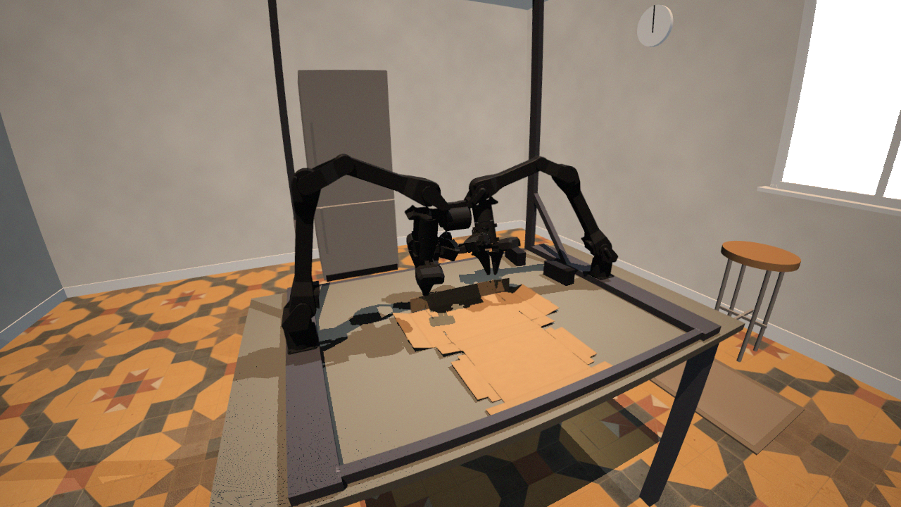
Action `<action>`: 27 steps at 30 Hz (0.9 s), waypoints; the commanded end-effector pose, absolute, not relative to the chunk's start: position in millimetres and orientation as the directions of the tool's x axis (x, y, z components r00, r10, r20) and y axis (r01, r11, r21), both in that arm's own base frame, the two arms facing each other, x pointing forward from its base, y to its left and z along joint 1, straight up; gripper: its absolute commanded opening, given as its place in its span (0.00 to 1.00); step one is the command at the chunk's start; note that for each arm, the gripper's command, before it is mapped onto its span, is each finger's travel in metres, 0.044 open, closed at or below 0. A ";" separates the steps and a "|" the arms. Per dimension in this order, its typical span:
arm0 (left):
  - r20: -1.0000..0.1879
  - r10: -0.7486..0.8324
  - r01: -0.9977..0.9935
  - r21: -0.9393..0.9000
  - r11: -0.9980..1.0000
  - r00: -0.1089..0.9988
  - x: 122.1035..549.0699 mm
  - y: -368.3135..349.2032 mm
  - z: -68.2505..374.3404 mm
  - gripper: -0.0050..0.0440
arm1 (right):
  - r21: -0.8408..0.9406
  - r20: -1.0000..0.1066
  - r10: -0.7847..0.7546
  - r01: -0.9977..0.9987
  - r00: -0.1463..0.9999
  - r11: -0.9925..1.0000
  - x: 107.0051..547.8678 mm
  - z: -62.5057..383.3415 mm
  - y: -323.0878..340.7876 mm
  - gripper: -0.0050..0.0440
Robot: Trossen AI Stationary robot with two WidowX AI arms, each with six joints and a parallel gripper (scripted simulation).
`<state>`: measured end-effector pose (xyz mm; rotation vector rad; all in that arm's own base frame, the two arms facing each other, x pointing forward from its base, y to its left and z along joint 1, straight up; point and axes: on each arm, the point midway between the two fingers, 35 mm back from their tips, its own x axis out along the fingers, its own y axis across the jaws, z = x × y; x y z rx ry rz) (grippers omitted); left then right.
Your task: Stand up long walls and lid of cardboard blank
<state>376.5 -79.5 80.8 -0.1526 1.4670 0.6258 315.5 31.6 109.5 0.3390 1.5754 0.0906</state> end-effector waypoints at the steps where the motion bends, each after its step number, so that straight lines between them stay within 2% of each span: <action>1: -0.962 0.272 -0.540 0.234 0.808 -0.008 377.3 -74.2 84.9 0.30 | 0.251 -0.967 0.253 -0.068 0.023 0.966 305.4 119.6 30.6 1.00; 10: -0.970 0.241 -0.630 0.193 0.752 -0.009 379.8 -65.2 81.8 0.30 | 0.193 -0.975 0.222 -0.426 0.019 0.884 288.0 124.5 29.9 1.00; 12: -0.970 0.241 -0.630 0.193 0.752 -0.009 379.8 -65.2 81.8 0.30 | 0.193 -0.975 0.222 -0.426 0.019 0.884 288.0 124.5 29.9 1.00; 17: -0.976 0.217 -0.696 0.164 0.699 -0.011 381.7 -57.5 78.8 0.30 | 0.142 -0.980 0.200 -0.650 0.015 0.746 274.6 127.7 30.7 1.00; 27: -0.984 0.178 -0.790 0.120 0.601 -0.013 384.5 -45.0 74.1 0.30 | 0.061 -0.986 0.165 -0.905 0.010 0.421 253.1 131.5 31.4 1.00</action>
